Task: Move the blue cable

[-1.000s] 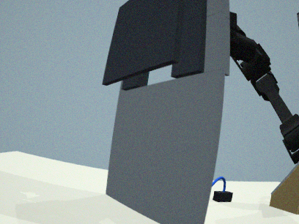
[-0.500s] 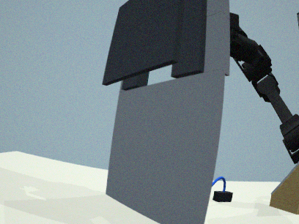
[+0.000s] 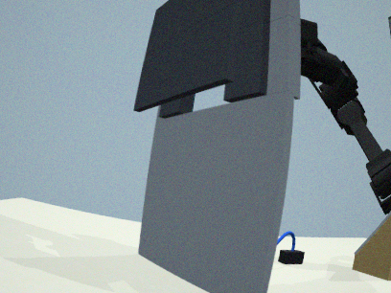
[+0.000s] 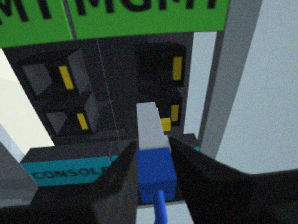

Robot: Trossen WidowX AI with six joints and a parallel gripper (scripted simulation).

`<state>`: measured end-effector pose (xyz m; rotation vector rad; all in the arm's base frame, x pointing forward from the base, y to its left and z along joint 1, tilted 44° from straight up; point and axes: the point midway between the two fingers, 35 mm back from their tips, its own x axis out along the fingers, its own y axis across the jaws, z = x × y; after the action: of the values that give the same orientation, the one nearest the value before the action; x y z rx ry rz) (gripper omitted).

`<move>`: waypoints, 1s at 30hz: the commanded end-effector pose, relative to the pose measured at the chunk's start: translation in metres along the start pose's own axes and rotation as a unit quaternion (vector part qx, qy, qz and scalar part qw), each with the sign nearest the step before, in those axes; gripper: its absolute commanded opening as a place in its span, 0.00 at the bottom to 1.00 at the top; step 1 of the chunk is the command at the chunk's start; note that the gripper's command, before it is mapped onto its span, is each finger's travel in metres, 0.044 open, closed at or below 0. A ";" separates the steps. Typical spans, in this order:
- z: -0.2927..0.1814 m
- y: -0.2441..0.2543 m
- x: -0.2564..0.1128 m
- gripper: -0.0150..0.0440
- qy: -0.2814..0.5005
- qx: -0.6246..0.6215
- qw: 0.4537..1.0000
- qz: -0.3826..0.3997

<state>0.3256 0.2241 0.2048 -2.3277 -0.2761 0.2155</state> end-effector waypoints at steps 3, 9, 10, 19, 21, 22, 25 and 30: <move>-0.001 -0.004 -0.004 0.25 0.002 0.003 1.000 -0.006; 0.001 -0.004 -0.007 0.25 0.002 0.003 1.000 -0.006; 0.001 -0.004 -0.008 0.25 0.002 0.003 1.000 -0.006; 0.003 -0.004 -0.013 0.25 0.002 0.003 1.000 -0.006; 0.004 -0.004 -0.014 0.25 0.002 0.003 1.000 -0.006; 0.004 -0.004 -0.014 0.25 0.002 0.003 1.000 -0.006; 0.005 -0.004 -0.016 0.25 0.002 0.003 1.000 -0.006; 0.006 -0.004 -0.018 0.25 0.002 0.003 1.000 -0.006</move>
<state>0.3089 0.2251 0.2008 -2.3327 -0.2761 0.2165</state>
